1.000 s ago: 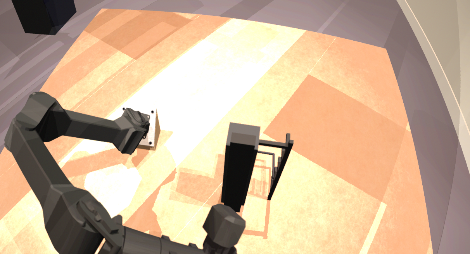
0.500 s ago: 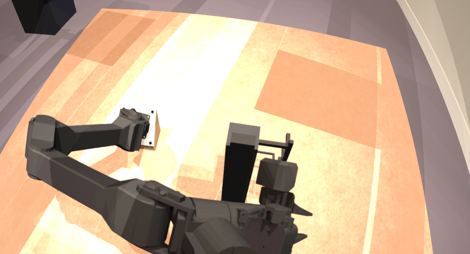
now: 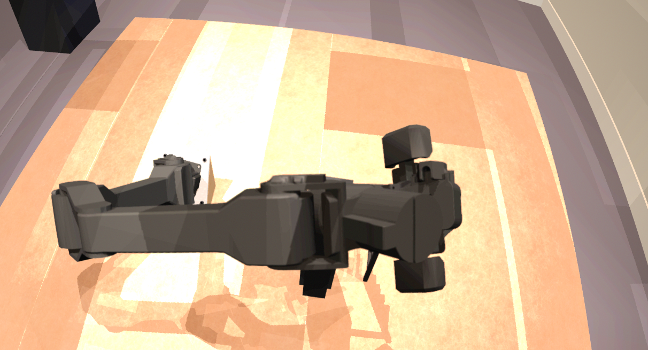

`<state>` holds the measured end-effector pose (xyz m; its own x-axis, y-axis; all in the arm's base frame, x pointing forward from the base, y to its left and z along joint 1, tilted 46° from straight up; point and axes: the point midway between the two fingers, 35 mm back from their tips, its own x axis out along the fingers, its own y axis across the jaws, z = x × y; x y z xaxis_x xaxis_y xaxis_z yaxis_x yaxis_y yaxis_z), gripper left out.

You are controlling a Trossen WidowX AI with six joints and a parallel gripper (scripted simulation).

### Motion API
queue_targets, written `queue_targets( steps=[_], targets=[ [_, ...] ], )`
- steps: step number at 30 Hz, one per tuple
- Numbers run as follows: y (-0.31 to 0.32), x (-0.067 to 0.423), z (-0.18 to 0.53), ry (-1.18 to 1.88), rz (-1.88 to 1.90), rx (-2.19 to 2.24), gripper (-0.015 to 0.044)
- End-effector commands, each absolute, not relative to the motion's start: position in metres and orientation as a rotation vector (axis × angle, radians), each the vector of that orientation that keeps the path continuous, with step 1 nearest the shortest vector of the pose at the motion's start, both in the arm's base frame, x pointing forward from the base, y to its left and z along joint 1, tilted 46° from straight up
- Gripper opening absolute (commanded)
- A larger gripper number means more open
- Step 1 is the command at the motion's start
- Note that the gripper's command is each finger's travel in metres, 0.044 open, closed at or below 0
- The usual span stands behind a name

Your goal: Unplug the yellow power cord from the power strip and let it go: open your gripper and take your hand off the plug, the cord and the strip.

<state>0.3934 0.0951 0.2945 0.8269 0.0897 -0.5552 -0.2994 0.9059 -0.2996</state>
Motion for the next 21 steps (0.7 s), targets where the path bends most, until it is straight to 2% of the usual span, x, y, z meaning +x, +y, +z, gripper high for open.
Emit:
queue_targets(
  steps=[1, 11, 16, 21],
  targets=[
    [0.130, 0.396, 0.257, 0.639, 0.283, -0.465, 0.0160],
    [0.199, 0.383, 0.177, 0.822, 0.400, -0.523, 0.0160],
    [0.193, 0.369, 0.151, 0.919, 0.407, -0.686, 0.0160],
    [0.168, 0.339, 0.109, 1.119, 0.453, -1.055, 0.0160]
  ],
)
